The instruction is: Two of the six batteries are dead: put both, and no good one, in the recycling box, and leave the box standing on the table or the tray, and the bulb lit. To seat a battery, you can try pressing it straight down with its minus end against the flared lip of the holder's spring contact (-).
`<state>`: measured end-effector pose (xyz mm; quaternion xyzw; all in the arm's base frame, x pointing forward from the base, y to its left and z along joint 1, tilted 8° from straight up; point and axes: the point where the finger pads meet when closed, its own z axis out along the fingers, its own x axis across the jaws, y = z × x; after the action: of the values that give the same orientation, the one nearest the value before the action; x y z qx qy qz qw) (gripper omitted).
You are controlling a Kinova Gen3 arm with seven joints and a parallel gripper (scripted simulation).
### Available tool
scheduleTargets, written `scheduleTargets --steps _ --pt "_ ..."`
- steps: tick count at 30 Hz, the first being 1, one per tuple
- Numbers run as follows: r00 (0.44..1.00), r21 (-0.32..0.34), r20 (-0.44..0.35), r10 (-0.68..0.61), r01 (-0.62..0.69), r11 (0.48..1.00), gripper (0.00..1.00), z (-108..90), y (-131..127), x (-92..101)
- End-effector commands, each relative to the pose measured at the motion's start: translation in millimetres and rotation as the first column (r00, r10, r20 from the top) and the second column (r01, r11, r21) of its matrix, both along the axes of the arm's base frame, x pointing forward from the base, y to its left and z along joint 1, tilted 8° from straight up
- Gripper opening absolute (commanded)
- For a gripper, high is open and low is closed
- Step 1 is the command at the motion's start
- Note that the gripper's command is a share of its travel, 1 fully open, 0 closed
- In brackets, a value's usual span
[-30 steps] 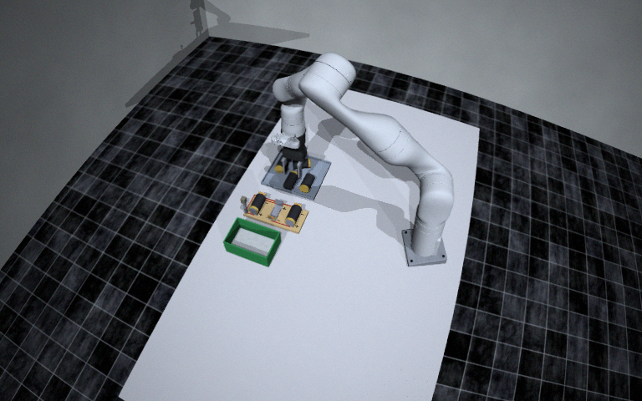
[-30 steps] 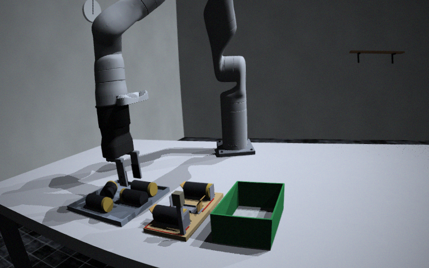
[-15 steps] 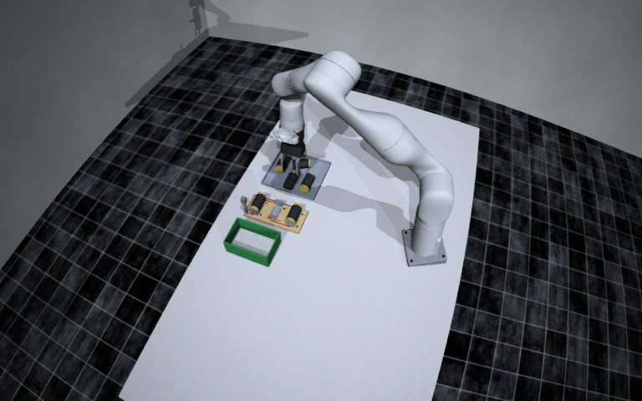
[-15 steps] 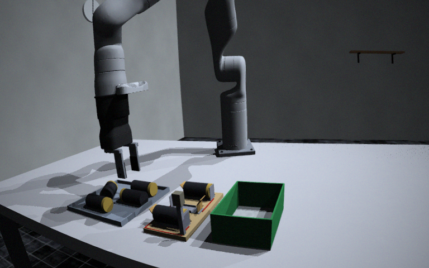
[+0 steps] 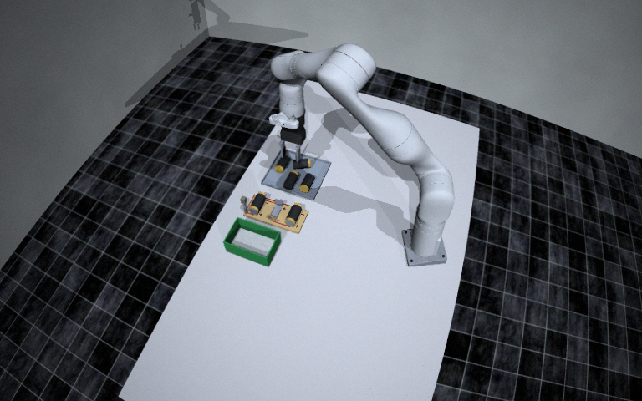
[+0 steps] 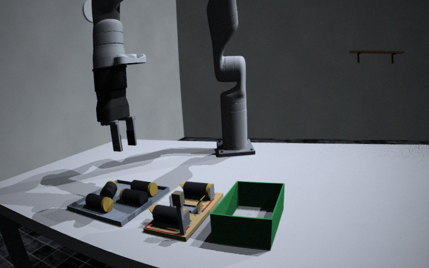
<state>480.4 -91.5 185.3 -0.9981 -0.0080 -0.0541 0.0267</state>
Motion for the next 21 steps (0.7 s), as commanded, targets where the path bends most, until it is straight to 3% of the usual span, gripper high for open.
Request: scheduleTargets --steps 1,12,21 --pt "1.0 0.001 0.012 0.004 -0.004 1.0 0.9 6.1 1 2.5" --pt "1.0 0.001 0.012 0.004 -0.004 1.0 0.9 4.4 -26 1.3" --pt "1.0 0.001 0.012 0.004 -0.004 1.0 0.9 0.9 -82 -1.3"
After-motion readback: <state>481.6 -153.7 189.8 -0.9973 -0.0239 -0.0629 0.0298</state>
